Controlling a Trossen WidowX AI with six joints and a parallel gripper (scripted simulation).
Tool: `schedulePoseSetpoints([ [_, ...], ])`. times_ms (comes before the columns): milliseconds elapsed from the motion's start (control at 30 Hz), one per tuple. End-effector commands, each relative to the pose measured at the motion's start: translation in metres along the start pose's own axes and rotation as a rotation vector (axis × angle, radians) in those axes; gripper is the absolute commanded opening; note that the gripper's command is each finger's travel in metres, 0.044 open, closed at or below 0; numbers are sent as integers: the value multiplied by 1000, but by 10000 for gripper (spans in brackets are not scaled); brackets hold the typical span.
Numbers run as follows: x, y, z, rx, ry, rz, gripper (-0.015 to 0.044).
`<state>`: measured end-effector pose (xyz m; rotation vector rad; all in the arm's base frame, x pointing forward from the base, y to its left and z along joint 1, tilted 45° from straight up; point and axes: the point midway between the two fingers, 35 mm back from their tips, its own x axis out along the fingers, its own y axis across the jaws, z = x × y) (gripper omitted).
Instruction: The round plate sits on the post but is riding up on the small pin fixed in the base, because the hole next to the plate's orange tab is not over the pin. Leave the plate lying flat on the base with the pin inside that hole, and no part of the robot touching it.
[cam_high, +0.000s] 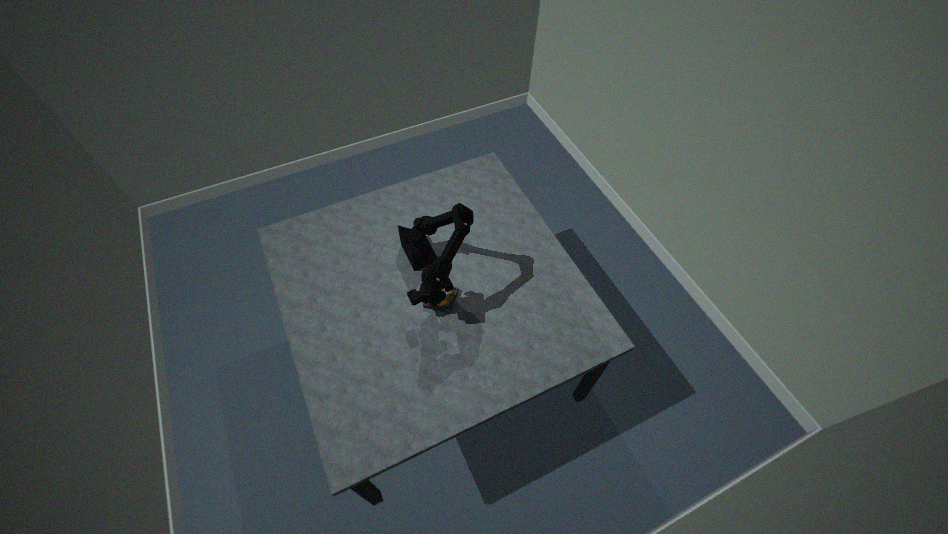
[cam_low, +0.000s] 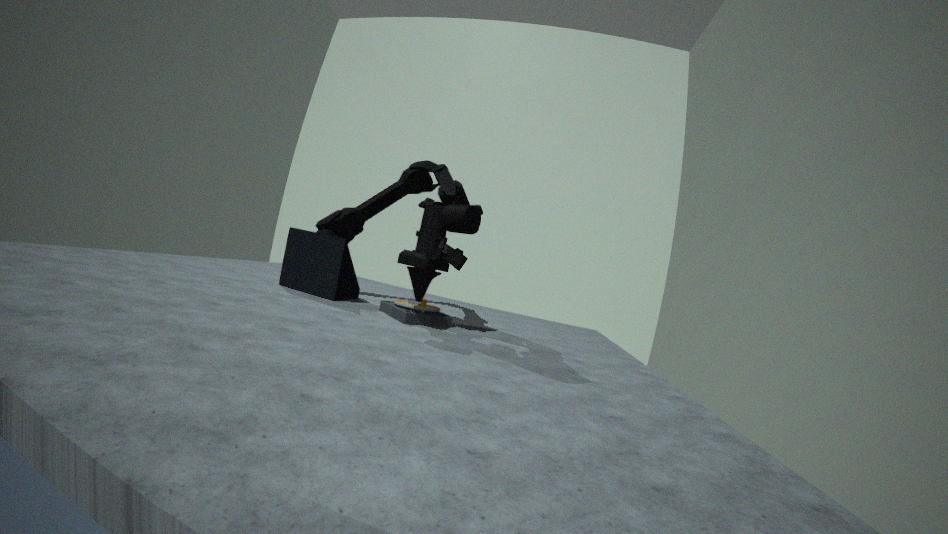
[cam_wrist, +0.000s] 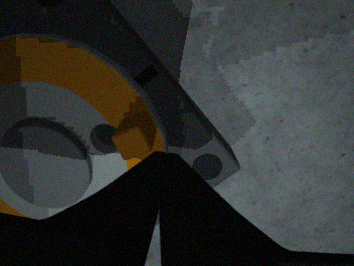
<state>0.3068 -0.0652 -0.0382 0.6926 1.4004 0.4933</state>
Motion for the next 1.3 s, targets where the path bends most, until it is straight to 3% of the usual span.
schedulePoseSetpoints([
  [0,2,1,3,8,4,6,0],
  [400,2,5,11,7,4,6,0],
  [700,-41,5,8,8,4,5,0],
  [1267,-33,3,7,20,8,12,0],
])
